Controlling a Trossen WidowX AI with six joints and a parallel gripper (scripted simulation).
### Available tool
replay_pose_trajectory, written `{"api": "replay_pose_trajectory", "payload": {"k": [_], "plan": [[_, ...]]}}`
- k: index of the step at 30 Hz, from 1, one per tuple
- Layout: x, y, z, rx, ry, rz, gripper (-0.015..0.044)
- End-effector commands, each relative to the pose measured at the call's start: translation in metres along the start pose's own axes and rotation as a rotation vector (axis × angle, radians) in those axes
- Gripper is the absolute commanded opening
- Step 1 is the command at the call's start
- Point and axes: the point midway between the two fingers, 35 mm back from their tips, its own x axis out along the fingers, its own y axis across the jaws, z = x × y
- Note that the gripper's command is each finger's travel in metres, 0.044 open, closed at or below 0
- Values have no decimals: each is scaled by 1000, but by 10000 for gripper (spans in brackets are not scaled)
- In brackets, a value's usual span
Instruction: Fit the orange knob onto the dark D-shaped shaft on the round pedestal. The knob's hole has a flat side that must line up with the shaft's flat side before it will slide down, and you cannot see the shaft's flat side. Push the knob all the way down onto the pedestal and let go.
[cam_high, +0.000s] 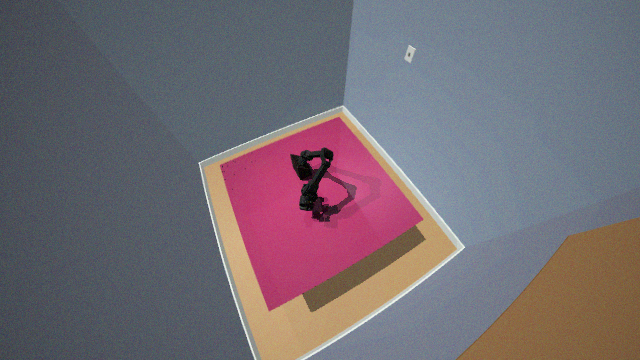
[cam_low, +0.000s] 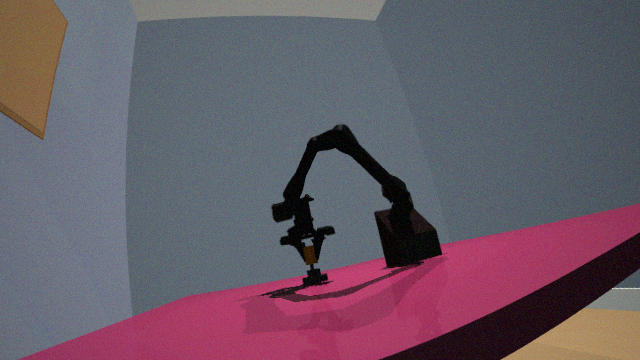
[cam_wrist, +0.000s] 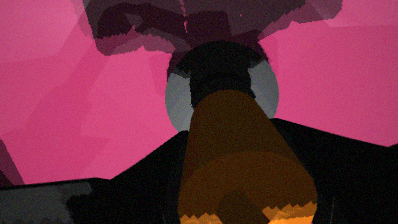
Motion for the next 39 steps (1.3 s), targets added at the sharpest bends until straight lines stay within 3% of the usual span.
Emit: {"api": "replay_pose_trajectory", "payload": {"k": [1,21,28,39], "plan": [[1,0,0,-11,-2,0,0],[-3,0,1,-11,-2,-1,0],[-2,-1,1,-210,-2,-1,0],[2,0,0,-221,-2,-1,0]]}}
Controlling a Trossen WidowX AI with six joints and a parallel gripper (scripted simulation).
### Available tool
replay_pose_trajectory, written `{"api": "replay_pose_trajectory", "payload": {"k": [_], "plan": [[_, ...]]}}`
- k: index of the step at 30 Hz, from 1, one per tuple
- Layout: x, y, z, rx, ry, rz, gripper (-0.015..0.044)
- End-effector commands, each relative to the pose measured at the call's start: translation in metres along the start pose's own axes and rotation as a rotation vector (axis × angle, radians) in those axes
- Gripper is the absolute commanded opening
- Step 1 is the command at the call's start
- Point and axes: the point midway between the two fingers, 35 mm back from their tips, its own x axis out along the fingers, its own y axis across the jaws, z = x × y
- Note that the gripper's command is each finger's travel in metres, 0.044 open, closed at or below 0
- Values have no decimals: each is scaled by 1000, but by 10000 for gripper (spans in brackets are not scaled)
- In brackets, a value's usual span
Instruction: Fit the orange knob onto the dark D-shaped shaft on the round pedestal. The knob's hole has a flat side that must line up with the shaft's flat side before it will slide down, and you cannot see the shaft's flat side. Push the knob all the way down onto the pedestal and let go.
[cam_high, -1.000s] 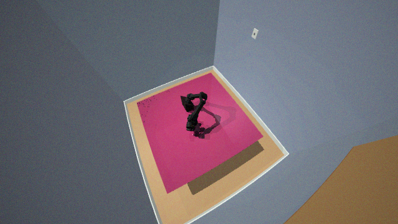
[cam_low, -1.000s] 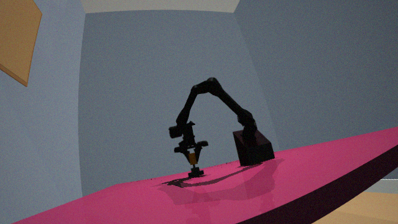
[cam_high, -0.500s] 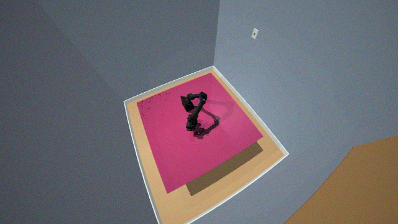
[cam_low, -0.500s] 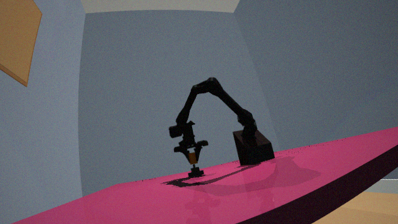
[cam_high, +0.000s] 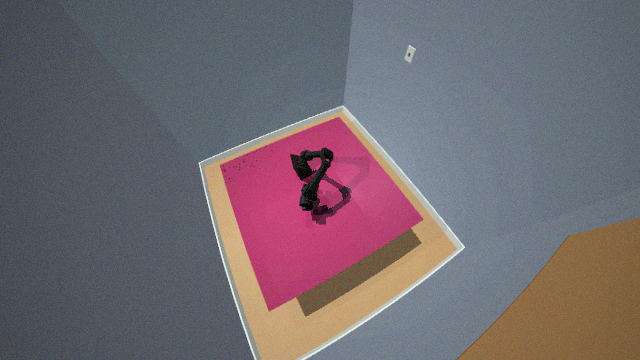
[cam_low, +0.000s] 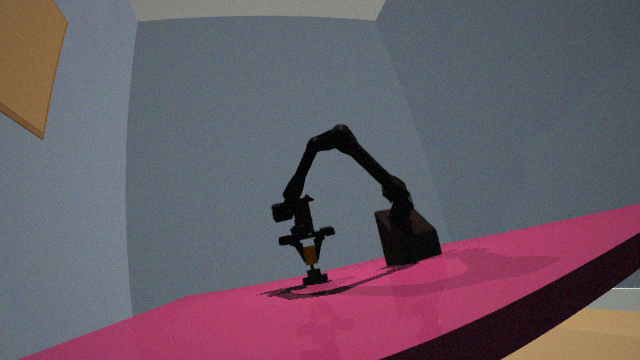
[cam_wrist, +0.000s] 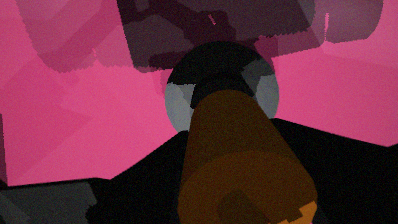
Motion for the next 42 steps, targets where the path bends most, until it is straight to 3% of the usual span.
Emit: {"api": "replay_pose_trajectory", "payload": {"k": [1,18,26,42], "plan": [[0,0,0,-8,-2,-1,0],[-4,-1,1,-8,-2,-1,0],[-2,-1,0,-217,-2,-1,0],[1,0,0,-217,-2,-1,0]]}}
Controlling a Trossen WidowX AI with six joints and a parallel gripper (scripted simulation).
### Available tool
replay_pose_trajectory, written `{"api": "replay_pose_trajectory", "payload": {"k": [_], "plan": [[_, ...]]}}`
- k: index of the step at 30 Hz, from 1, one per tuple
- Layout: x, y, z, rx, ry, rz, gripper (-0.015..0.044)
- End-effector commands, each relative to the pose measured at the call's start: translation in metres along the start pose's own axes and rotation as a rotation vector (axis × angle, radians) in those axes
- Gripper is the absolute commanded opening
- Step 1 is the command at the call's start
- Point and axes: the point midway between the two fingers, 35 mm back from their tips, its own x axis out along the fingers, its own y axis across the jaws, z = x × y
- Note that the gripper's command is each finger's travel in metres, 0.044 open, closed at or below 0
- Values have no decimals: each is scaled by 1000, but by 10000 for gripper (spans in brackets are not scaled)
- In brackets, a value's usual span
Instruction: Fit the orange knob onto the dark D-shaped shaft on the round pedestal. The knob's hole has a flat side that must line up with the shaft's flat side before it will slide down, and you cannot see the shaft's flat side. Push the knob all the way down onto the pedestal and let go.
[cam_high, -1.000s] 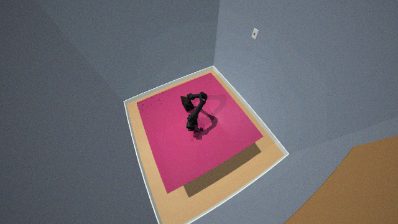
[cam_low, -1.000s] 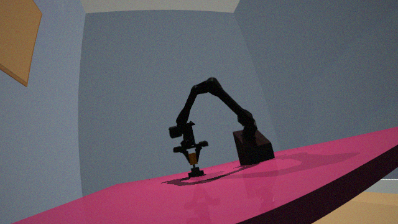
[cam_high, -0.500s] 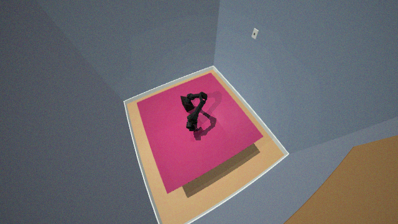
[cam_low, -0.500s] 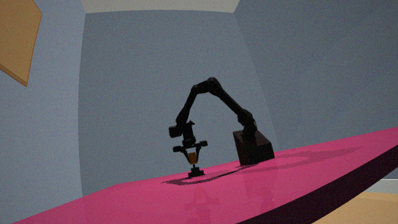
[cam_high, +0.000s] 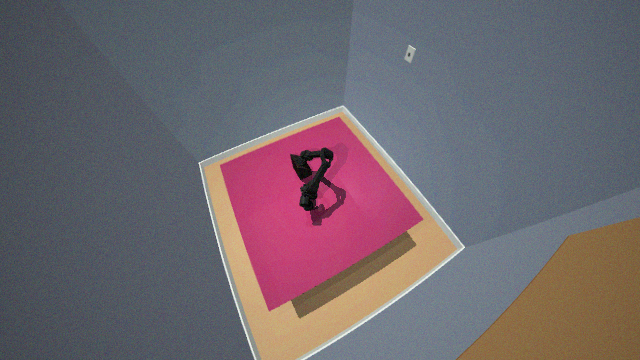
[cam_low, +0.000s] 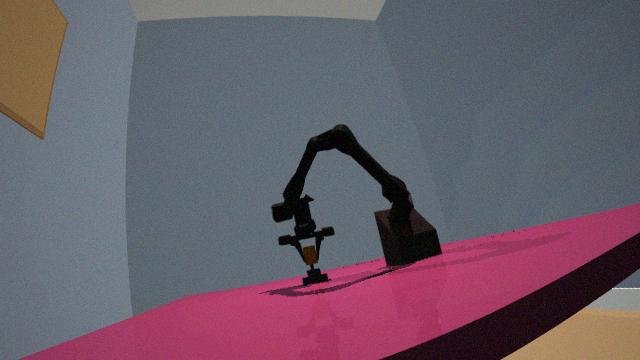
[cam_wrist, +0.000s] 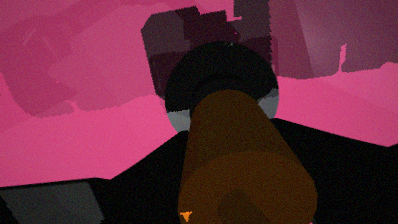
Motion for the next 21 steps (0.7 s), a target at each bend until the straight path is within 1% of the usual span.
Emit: {"api": "replay_pose_trajectory", "payload": {"k": [1,14,21], "plan": [[1,0,0,-7,-2,-1,0],[-4,-1,1,-16,-2,-1,0],[-2,-1,0,-216,-2,-2,0]]}}
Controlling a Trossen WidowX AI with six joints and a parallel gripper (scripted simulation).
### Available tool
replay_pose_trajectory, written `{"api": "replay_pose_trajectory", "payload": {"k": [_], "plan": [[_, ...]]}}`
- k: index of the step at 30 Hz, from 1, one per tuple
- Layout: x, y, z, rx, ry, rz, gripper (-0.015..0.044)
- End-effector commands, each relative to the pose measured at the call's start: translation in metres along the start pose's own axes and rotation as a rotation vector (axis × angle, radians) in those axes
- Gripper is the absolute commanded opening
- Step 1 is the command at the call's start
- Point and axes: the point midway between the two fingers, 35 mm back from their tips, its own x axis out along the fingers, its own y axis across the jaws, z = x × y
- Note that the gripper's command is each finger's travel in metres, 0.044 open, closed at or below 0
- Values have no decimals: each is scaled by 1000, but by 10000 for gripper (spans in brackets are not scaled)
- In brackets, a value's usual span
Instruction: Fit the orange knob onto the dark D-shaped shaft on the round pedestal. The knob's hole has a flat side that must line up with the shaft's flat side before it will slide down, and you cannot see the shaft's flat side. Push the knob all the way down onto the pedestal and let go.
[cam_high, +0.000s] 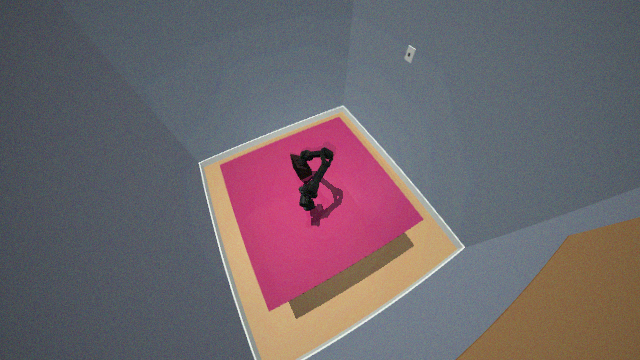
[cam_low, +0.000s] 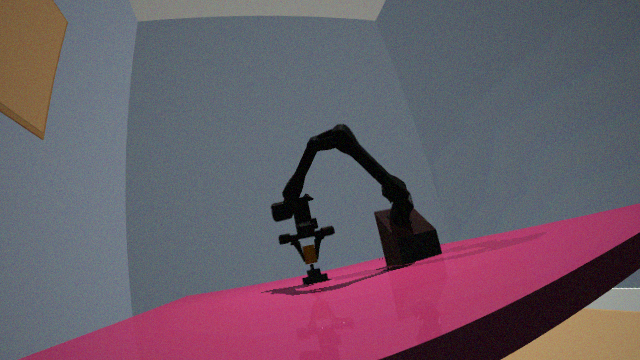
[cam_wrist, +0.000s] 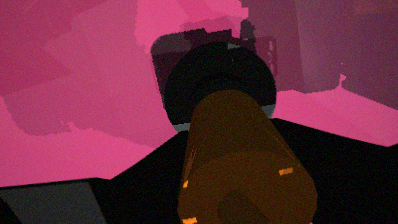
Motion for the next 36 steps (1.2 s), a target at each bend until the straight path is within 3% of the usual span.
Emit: {"api": "replay_pose_trajectory", "payload": {"k": [1,30,36], "plan": [[1,0,0,-63,-1,-1,0],[-1,0,0,-63,-1,-1,0],[0,0,0,-231,-1,-1,0]]}}
